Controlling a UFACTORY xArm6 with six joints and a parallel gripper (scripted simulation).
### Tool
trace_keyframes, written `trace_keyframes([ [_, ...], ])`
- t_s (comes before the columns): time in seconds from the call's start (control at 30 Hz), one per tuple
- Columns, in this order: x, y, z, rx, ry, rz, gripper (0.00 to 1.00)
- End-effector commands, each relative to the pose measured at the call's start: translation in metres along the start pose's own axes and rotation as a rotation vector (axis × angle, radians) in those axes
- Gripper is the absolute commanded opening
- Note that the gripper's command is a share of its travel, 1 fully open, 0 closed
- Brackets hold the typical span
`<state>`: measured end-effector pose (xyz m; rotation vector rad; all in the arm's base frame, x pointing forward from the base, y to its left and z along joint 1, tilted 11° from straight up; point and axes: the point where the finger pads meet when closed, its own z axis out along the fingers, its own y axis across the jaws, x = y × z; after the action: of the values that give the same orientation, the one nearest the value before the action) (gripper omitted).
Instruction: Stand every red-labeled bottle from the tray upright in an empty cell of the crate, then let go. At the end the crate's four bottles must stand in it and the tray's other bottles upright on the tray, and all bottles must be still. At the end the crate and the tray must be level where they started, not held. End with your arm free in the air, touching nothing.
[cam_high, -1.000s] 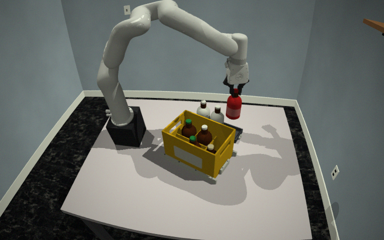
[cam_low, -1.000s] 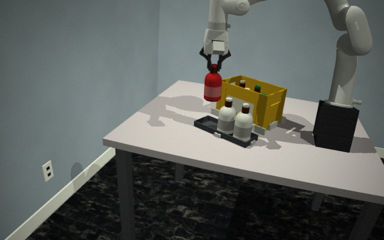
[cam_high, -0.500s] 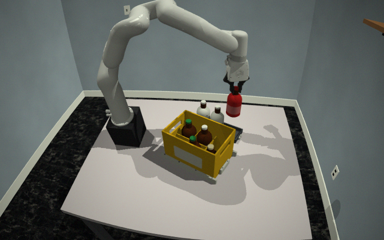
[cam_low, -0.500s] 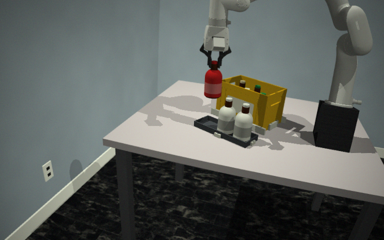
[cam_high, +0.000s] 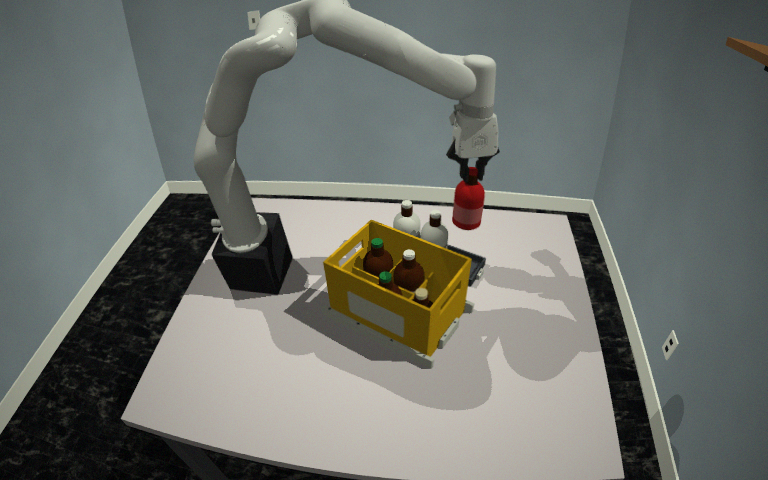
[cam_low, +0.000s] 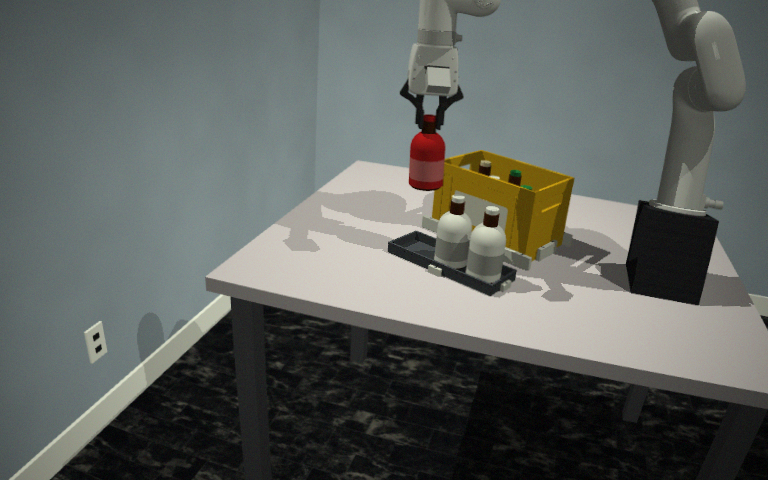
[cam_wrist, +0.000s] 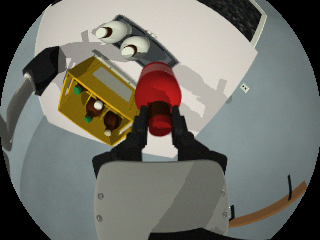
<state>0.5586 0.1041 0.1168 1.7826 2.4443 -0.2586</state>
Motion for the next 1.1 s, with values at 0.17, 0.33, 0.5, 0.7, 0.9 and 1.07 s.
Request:
trace_keyframes([
  [0.17, -0.0003, 0.0013, -0.0074, -0.006, 0.0, 0.0, 0.0],
  [0.33, -0.0003, 0.0013, -0.0088, -0.006, 0.0, 0.0, 0.0],
  [0.5, -0.0003, 0.0013, -0.0091, -0.006, 0.0, 0.0, 0.0],
  [0.7, -0.0003, 0.0013, -0.0091, -0.006, 0.0, 0.0, 0.0],
  [0.9, -0.0003, 0.0013, -0.0091, -0.006, 0.0, 0.0, 0.0],
  [1.07, -0.0003, 0.0013, -0.0097, -0.006, 0.0, 0.0, 0.0],
])
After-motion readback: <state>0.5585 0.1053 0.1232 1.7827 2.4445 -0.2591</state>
